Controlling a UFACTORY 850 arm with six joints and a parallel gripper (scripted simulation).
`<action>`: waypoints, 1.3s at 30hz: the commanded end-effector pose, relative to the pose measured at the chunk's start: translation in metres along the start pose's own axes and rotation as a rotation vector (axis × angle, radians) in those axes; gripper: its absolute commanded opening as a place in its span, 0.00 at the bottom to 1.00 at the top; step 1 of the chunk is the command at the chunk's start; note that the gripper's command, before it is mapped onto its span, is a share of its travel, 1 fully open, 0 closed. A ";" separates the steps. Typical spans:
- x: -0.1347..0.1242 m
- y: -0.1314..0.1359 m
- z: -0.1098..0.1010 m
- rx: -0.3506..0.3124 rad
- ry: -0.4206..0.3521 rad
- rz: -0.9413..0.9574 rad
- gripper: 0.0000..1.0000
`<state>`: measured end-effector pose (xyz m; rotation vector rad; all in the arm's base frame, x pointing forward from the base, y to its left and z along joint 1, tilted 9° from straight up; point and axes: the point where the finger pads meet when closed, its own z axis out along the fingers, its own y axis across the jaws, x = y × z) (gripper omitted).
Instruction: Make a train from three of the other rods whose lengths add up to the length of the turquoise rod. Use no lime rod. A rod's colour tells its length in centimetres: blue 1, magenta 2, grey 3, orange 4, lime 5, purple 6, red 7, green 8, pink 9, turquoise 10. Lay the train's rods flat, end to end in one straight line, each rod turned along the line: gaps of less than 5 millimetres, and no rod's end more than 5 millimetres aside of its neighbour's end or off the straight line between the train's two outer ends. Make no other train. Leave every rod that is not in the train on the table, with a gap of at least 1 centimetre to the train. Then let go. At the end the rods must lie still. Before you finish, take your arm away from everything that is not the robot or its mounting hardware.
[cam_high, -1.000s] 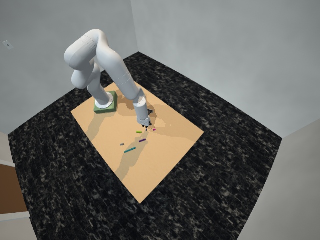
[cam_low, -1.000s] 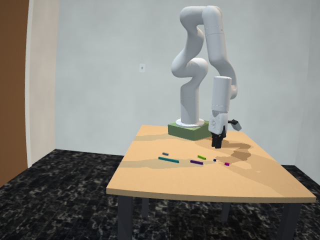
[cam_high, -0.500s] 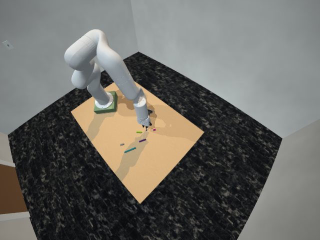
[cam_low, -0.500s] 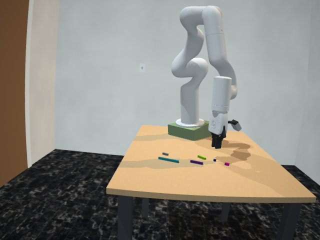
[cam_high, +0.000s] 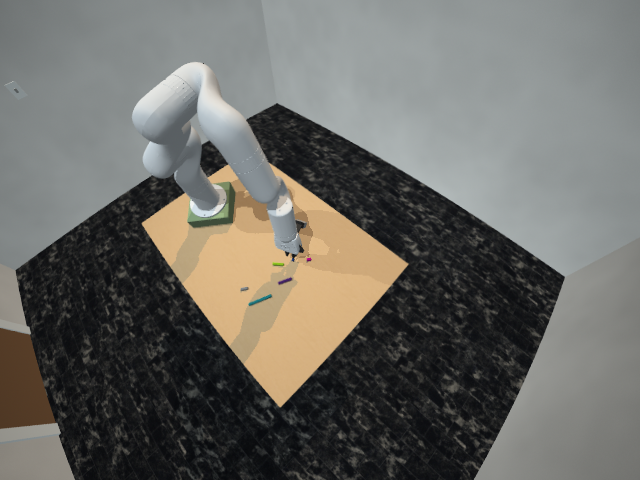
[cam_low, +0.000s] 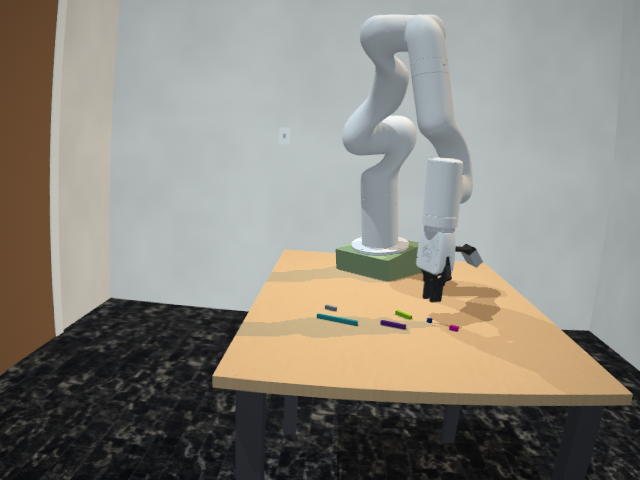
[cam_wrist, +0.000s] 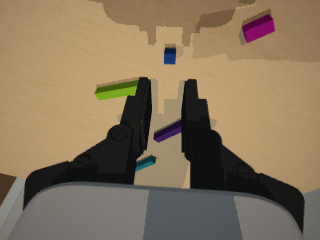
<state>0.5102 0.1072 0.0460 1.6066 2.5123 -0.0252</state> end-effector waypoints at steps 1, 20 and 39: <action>0.000 0.001 0.006 -0.002 -0.001 0.000 0.24; 0.000 0.000 0.032 -0.002 -0.001 0.000 0.24; 0.000 0.000 0.040 -0.002 -0.001 0.000 0.24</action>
